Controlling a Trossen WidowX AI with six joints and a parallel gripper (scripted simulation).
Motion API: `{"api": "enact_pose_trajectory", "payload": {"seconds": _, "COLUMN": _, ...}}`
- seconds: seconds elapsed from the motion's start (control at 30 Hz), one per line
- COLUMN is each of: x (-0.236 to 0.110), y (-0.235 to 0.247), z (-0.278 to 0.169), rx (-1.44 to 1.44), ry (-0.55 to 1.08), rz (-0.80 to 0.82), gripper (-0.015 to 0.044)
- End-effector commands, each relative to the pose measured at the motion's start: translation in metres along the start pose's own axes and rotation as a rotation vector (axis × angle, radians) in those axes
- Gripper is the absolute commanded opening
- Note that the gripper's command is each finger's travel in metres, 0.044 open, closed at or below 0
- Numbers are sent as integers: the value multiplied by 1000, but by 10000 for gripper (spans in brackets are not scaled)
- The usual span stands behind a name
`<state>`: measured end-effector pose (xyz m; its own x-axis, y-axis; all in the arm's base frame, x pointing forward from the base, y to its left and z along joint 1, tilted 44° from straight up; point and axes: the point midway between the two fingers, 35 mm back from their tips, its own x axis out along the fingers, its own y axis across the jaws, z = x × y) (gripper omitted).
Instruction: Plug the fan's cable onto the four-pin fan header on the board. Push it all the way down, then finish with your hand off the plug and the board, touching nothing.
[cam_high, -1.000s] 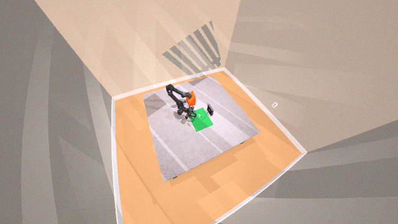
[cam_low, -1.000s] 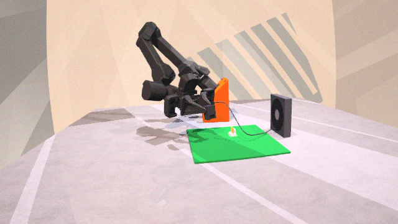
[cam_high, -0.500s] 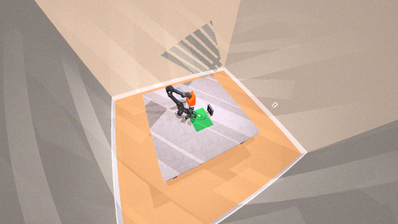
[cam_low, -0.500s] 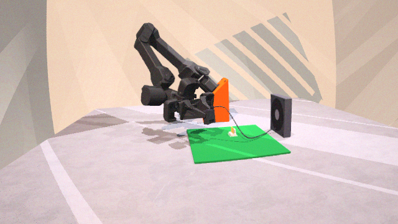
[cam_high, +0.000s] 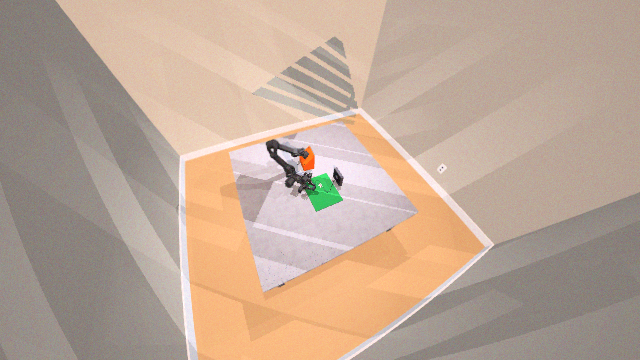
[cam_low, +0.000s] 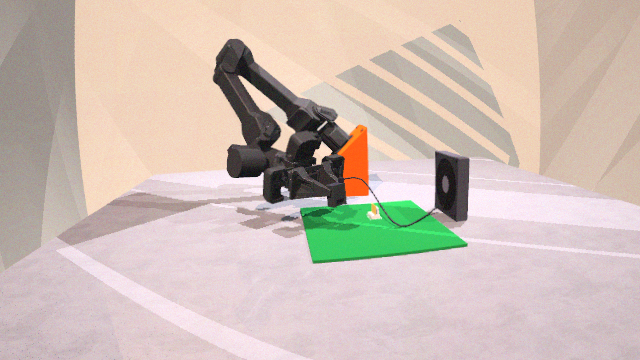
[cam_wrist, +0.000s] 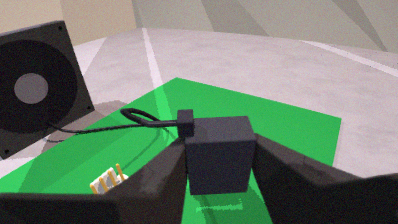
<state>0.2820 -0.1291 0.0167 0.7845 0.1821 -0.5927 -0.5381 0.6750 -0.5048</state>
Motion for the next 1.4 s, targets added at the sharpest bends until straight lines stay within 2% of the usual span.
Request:
{"api": "enact_pose_trajectory", "payload": {"seconds": 0.0, "x": 2, "y": 1, "z": -3, "rx": -4, "ry": -6, "rz": 4, "gripper": 0}}
{"api": "enact_pose_trajectory", "payload": {"seconds": 1.37, "x": 6, "y": 0, "z": -33, "rx": 0, "ry": 2, "rz": 2, "gripper": 0}}
